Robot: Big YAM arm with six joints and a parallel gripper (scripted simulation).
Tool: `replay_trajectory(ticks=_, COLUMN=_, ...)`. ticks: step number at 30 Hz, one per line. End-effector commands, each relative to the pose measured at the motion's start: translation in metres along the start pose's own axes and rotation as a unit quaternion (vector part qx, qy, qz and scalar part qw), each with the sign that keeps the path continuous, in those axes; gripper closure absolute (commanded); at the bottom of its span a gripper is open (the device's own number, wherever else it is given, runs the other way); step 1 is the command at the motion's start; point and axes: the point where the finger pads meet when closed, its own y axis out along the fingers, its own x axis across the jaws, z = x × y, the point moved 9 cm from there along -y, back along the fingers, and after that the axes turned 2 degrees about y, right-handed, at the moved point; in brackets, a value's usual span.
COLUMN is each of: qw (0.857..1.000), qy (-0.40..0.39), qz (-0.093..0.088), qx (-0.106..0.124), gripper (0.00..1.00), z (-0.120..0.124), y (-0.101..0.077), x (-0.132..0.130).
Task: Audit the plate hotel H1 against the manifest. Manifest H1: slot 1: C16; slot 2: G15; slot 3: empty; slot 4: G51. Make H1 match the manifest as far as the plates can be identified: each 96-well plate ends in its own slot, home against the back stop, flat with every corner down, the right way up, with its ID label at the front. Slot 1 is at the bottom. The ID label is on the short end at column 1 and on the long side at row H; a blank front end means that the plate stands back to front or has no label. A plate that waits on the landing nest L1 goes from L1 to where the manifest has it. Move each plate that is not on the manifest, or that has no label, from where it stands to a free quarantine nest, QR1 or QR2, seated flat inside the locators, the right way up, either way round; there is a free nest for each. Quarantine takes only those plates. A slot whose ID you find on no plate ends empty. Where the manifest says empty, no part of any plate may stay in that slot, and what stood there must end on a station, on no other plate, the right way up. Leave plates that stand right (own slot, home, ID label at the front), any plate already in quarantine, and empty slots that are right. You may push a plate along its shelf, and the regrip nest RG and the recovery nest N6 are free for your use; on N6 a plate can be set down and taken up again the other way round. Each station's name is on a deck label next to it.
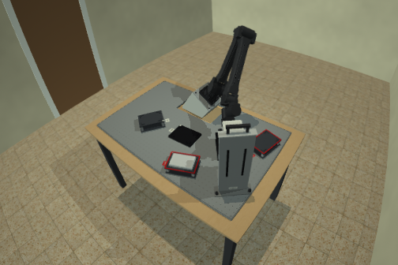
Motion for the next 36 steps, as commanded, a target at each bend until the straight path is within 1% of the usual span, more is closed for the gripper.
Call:
replay_trajectory(ticks=1, qw=1.0, qy=0.0, qz=-0.009, qx=-0.006, gripper=1.0, z=0.004, y=-0.006, x=0.006)
replay_trajectory(ticks=6, qw=1.0, qy=0.002, qz=-0.005, qx=0.001, gripper=1.0, z=0.012, y=-0.012, x=0.004)
replay_trajectory(ticks=10, qw=1.0, qy=0.002, qz=-0.005, qx=0.001, gripper=1.0, z=0.014, y=-0.015, x=0.004)
replay_trajectory(ticks=11, qw=1.0, qy=0.003, qz=-0.002, qx=0.009, gripper=1.0, z=0.019, y=-0.013, x=0.002)
replay_trajectory(ticks=12, qw=1.0, qy=0.002, qz=-0.005, qx=0.001, gripper=1.0, z=0.017, y=-0.017, x=0.004)
replay_trajectory(ticks=36, qw=1.0, qy=0.002, qz=-0.005, qx=0.002, gripper=1.0, z=0.042, y=-0.043, x=0.002)
